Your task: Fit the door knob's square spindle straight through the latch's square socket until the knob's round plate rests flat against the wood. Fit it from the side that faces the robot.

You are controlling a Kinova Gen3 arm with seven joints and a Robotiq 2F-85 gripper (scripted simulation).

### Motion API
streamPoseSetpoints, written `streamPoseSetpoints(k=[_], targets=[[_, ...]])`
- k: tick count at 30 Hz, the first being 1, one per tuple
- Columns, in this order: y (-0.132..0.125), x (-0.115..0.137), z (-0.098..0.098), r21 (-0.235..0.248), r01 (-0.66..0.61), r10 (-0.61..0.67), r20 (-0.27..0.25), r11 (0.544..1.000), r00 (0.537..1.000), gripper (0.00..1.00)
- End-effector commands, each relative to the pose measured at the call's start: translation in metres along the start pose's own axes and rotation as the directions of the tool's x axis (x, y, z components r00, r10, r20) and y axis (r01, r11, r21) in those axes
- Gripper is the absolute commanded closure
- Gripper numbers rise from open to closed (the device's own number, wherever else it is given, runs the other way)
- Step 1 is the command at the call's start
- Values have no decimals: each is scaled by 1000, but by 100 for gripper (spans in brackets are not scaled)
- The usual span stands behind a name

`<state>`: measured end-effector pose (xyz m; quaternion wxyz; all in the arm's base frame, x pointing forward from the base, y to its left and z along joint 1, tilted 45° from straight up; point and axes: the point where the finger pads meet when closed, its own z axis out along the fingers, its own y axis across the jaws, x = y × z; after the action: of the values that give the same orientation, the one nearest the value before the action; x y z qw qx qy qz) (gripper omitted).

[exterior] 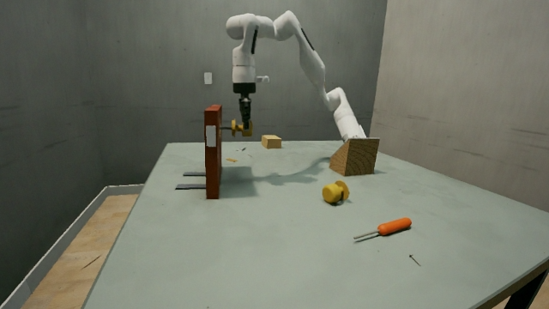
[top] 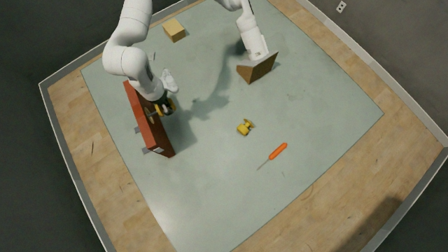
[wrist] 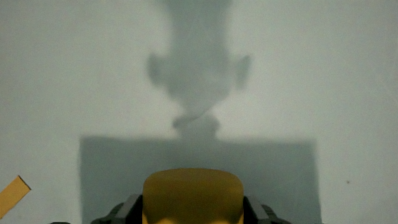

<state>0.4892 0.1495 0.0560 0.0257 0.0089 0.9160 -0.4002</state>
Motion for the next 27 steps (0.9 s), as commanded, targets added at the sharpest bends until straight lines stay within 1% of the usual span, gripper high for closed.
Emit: streamPoseSetpoints(k=[1, 9, 27], targets=[[-4, -3, 1, 11, 7, -7, 1, 1000, 1000, 37], [-3, -8, 0, 9, 6, -6, 3, 1000, 1000, 37], [-4, -8, 0, 10, 7, -7, 2, 1000, 1000, 37]])
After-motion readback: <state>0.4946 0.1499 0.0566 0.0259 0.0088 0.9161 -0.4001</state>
